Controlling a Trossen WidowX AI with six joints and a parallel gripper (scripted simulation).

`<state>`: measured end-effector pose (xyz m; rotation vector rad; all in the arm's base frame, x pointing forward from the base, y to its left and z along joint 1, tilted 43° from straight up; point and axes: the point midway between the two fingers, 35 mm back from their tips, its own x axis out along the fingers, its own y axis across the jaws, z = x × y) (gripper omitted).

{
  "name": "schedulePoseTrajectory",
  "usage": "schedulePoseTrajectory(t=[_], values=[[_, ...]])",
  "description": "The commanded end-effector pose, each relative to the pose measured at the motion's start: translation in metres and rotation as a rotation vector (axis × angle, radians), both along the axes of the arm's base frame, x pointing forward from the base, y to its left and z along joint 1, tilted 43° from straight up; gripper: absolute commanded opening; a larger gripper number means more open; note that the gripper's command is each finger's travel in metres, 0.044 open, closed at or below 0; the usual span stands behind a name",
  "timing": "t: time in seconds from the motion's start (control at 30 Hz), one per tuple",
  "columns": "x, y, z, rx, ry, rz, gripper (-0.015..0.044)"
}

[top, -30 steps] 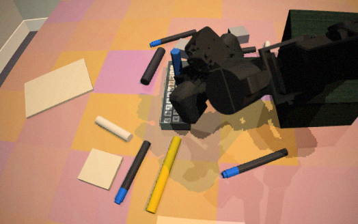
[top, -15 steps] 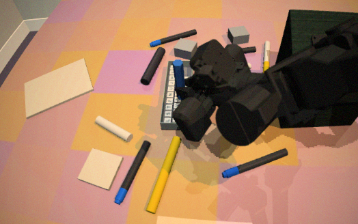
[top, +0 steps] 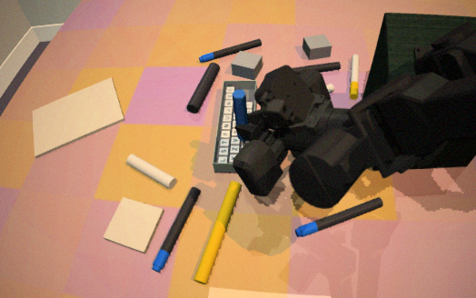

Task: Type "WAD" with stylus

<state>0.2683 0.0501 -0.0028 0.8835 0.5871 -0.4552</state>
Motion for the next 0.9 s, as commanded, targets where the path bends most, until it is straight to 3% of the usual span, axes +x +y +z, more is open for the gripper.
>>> schedulePoseTrajectory(t=[0.0,0.87], values=[[0.001,0.001,-0.002,0.001,-0.003,-0.005,0.0081],[0.002,0.011,-0.012,0.001,-0.001,-0.005,0.0081]])
